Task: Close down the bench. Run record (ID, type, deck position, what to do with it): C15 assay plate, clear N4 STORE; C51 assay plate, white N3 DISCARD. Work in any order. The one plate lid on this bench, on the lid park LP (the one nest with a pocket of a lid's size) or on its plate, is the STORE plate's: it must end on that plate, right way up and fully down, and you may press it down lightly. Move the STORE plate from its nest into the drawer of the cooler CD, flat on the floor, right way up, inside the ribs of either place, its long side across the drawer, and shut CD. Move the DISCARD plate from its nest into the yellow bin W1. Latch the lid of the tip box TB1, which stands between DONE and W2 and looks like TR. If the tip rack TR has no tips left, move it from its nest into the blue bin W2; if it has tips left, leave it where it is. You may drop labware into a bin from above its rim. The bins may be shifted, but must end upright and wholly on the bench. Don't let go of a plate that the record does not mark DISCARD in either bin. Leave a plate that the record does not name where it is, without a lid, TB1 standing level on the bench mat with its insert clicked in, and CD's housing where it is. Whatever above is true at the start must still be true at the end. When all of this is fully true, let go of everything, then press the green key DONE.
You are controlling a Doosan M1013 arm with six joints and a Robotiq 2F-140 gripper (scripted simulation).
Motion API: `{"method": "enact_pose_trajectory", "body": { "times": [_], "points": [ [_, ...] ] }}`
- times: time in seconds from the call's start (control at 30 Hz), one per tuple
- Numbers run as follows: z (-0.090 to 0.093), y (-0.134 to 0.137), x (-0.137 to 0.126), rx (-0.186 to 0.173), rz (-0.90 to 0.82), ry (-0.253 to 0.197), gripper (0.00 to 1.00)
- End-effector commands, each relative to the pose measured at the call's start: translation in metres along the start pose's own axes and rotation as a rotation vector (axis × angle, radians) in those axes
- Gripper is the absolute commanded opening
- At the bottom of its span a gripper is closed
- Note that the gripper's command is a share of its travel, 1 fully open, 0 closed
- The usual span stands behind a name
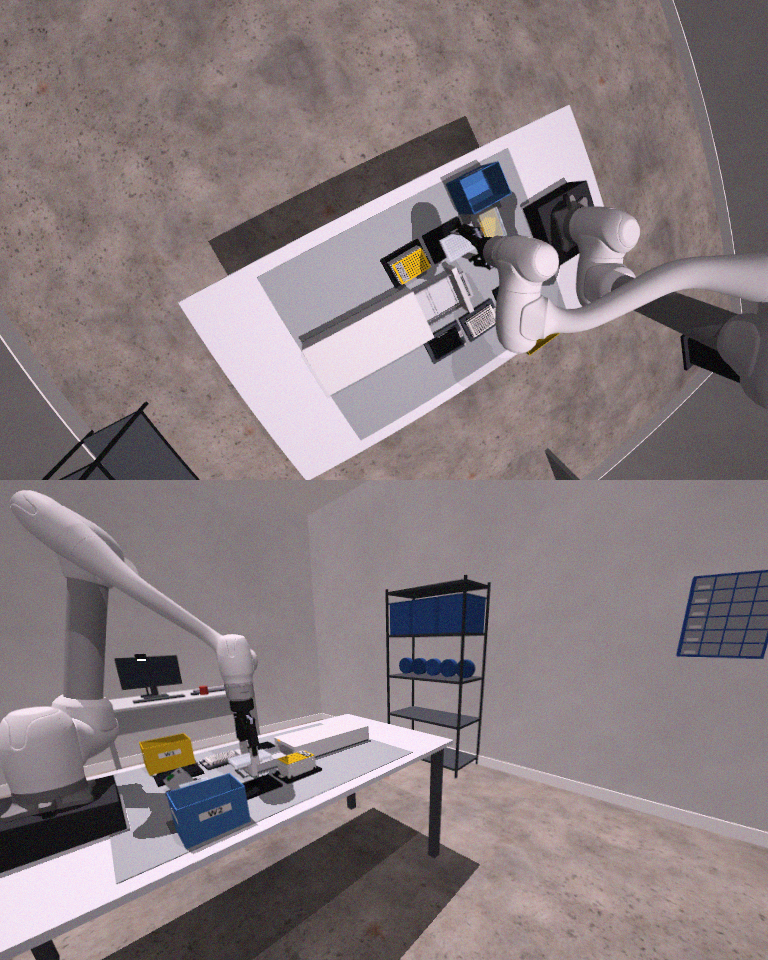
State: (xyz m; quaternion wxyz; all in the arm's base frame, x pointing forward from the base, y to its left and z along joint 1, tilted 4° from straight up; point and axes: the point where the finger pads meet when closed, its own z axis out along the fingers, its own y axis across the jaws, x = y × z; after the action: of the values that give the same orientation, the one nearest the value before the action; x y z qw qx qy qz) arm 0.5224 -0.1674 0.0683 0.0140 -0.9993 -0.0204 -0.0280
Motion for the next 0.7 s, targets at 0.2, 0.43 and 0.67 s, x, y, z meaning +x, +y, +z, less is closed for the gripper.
{"method": "enact_pose_trajectory", "body": {
  "times": [0.2, 0.43, 0.67],
  "points": [
    [-0.01, 0.0, 0.0, 0.0, 0.0, 0.0, 0.0],
    [-0.02, 0.0, 0.0, 0.0, 0.0, 0.0, 0.0],
    [-0.026, 0.0, 0.0, 0.0, 0.0, 0.0, 0.0]
  ]
}}
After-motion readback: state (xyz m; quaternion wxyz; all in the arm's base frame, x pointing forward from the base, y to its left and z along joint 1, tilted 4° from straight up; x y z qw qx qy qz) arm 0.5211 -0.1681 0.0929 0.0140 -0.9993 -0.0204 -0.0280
